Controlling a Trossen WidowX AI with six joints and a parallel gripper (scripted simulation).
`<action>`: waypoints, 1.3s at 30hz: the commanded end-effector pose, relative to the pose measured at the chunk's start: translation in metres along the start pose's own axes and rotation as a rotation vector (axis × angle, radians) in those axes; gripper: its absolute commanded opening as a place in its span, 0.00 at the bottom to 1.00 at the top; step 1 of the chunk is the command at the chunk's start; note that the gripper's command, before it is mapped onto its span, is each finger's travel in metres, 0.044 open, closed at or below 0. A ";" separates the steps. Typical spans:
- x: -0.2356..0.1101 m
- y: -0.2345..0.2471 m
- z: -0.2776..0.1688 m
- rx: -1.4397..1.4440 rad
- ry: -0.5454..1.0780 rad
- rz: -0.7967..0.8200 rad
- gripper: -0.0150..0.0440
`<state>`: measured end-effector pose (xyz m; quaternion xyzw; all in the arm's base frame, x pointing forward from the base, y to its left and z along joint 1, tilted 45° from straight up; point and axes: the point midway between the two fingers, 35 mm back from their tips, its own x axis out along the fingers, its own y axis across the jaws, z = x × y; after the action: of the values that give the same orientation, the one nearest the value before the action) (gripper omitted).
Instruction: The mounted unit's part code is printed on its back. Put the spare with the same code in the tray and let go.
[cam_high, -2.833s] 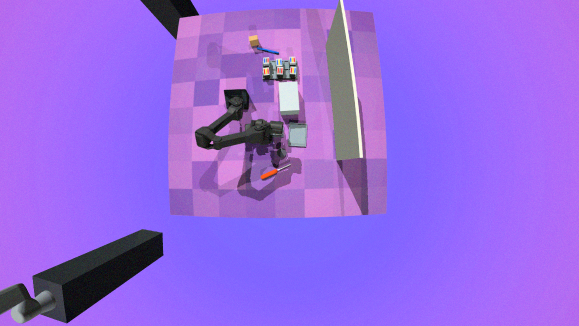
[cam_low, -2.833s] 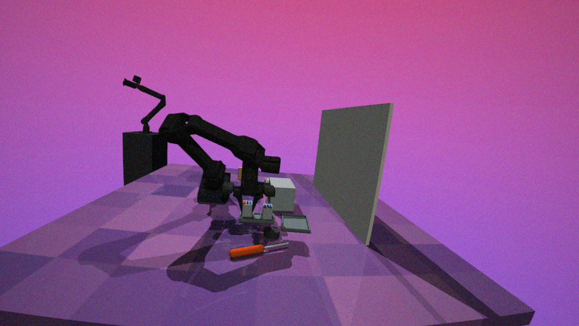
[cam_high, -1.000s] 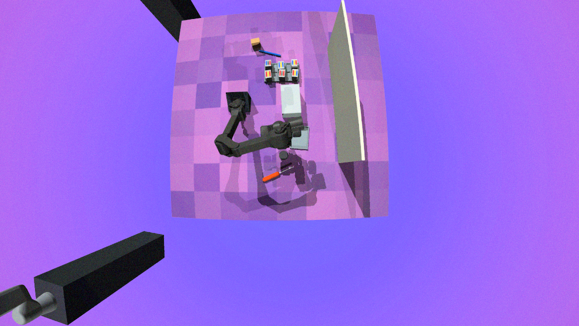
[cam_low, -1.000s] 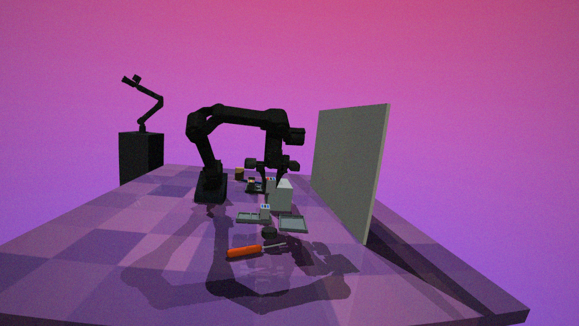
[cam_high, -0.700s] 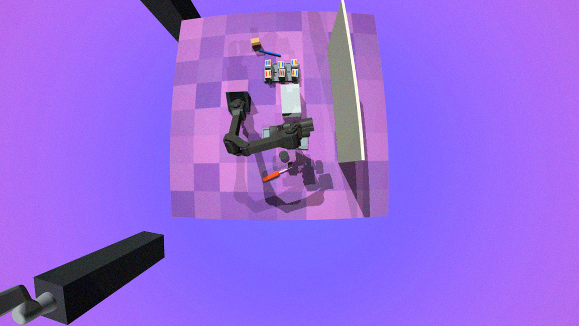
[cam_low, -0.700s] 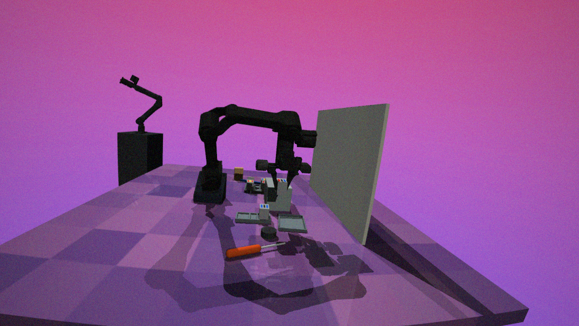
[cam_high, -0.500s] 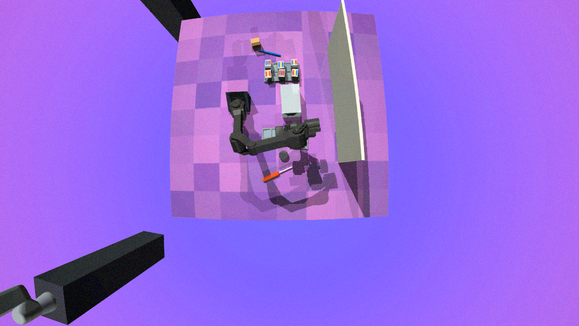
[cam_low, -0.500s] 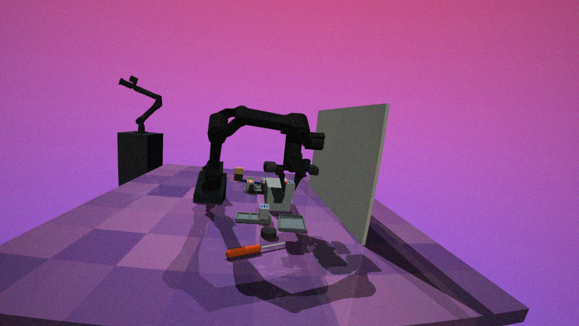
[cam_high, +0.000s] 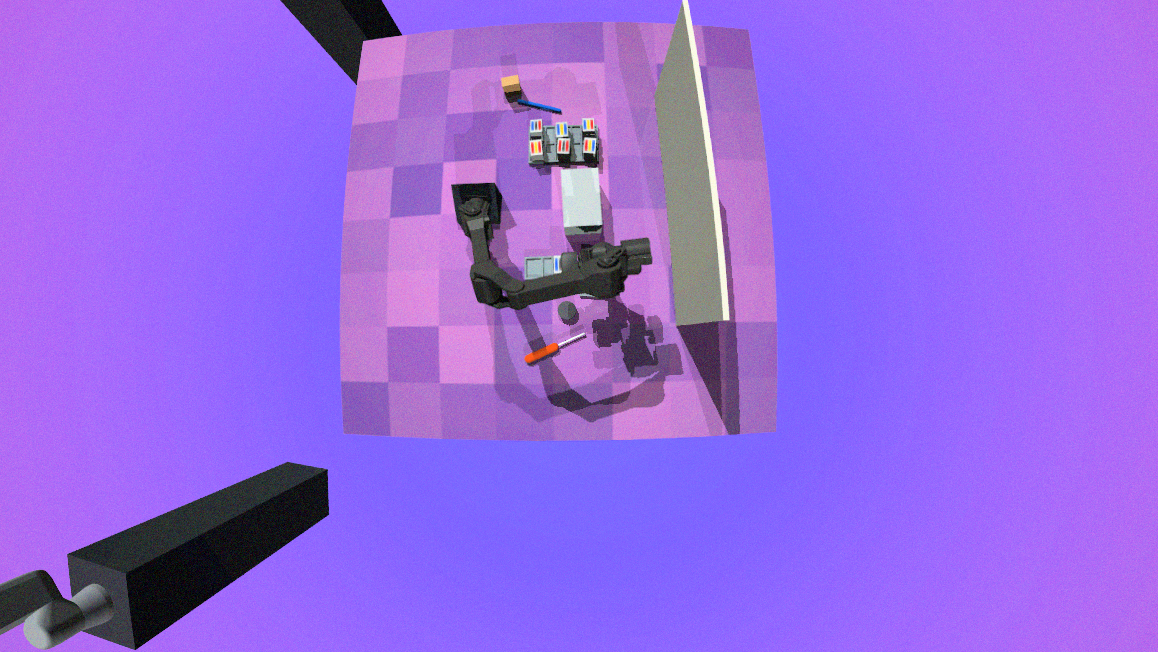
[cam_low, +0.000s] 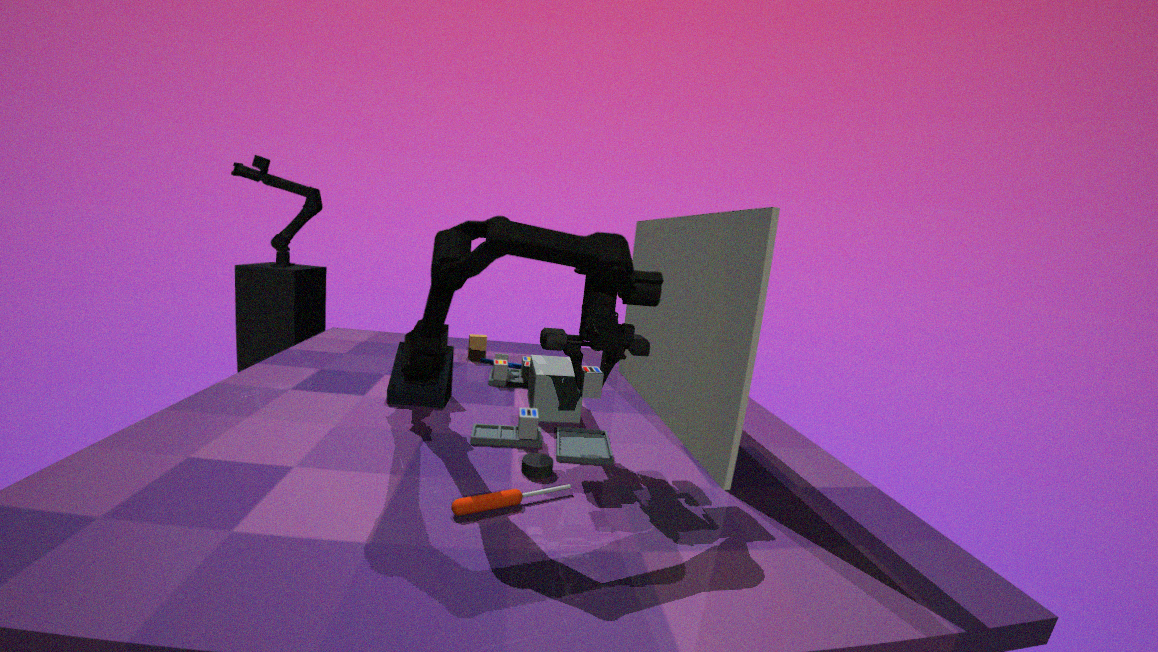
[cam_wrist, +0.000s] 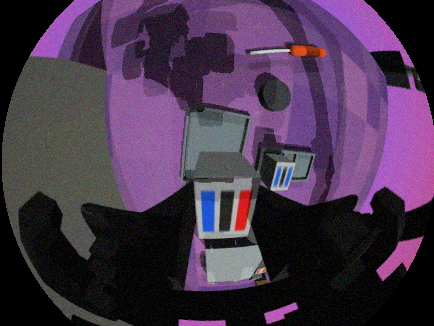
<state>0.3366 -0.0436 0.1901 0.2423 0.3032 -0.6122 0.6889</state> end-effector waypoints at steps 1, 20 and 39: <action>0.004 0.002 0.000 -0.004 -0.003 0.001 0.25; 0.019 0.004 0.000 -0.004 -0.002 0.002 0.25; 0.034 0.005 0.000 -0.004 -0.001 0.002 0.25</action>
<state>0.3434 -0.0642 0.1669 0.2427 0.3045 -0.6120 0.6884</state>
